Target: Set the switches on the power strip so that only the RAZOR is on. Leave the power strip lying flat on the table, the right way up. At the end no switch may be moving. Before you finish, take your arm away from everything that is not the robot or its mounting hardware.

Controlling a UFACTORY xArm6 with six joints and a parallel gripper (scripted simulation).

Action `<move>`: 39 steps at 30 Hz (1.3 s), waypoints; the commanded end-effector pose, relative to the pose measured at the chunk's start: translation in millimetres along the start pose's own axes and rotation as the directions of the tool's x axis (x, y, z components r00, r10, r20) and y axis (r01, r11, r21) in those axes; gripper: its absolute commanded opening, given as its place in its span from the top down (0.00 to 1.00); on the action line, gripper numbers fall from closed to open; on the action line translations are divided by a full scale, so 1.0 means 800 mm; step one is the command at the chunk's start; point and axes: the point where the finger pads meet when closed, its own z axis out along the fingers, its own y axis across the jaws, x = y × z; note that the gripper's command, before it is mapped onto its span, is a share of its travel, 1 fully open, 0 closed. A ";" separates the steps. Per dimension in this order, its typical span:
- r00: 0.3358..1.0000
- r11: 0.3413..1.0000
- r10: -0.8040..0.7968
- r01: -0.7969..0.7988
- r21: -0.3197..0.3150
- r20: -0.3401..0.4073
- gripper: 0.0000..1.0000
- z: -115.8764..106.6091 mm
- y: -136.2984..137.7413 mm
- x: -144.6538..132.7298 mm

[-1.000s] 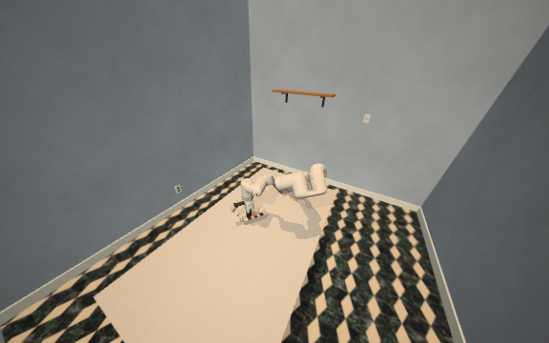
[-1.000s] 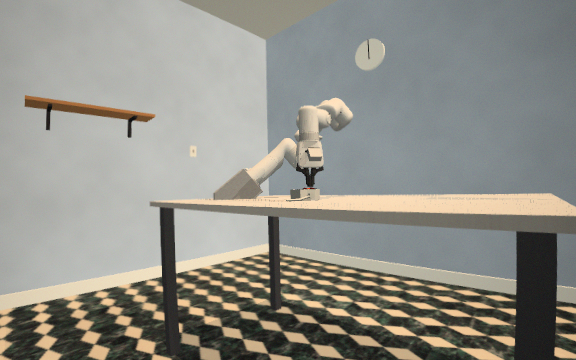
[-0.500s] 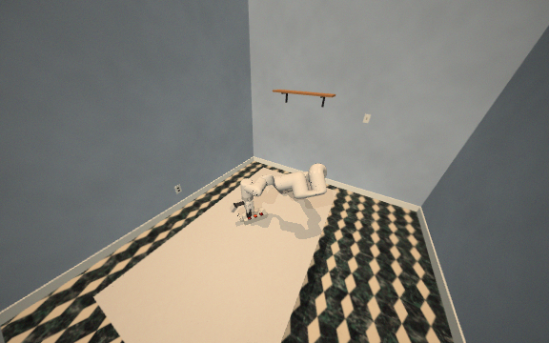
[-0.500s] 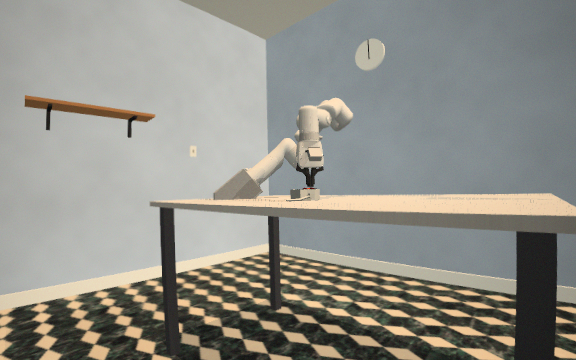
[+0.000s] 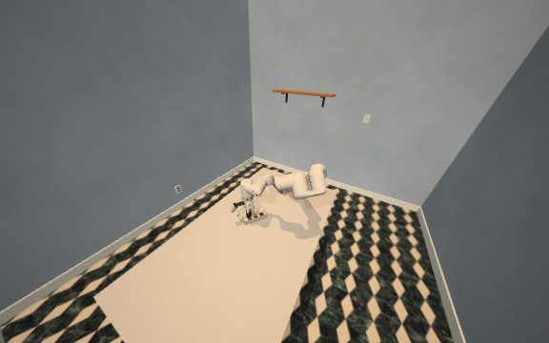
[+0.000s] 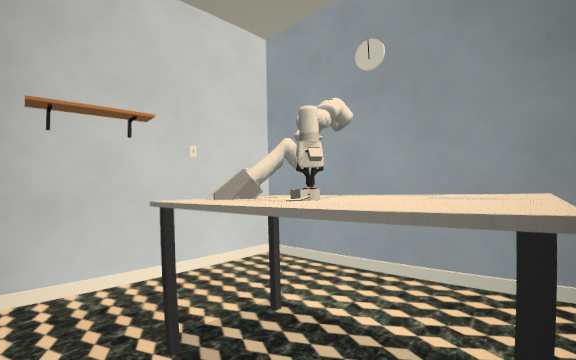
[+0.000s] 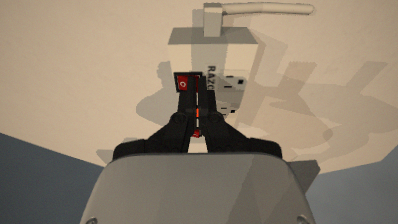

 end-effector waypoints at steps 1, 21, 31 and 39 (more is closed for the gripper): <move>1.000 1.000 -0.001 0.001 0.000 -0.003 1.00 -0.001 0.000 0.001; 1.000 1.000 -0.001 0.001 0.000 -0.003 1.00 -0.001 0.000 0.001; 1.000 1.000 -0.001 0.001 0.000 -0.003 1.00 0.000 0.000 0.001; 1.000 1.000 -0.001 0.001 0.000 -0.003 1.00 0.003 0.000 0.001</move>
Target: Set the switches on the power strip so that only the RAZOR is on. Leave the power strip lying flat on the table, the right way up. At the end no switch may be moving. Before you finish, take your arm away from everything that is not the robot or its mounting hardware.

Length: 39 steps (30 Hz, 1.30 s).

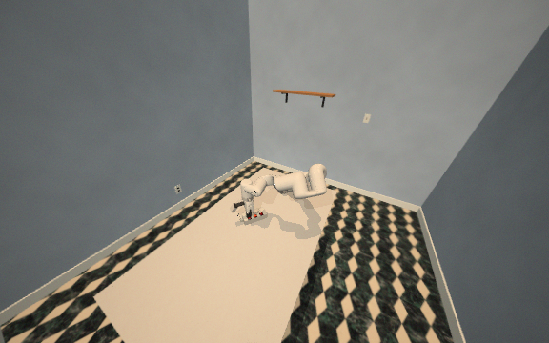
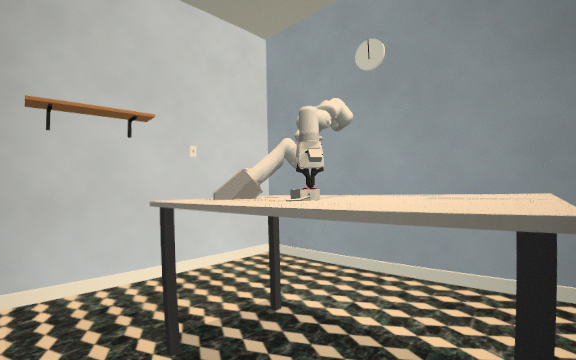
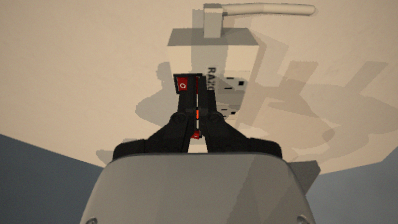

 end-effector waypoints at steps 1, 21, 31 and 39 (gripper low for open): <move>1.000 1.000 -0.001 0.001 0.000 -0.003 1.00 0.001 0.000 0.001; 1.000 1.000 -0.001 0.001 0.000 -0.003 1.00 0.006 0.000 0.001; 1.000 1.000 -0.001 0.001 0.000 -0.003 1.00 0.006 0.000 0.001; 1.000 1.000 -0.001 0.001 0.000 -0.003 1.00 0.003 0.000 0.001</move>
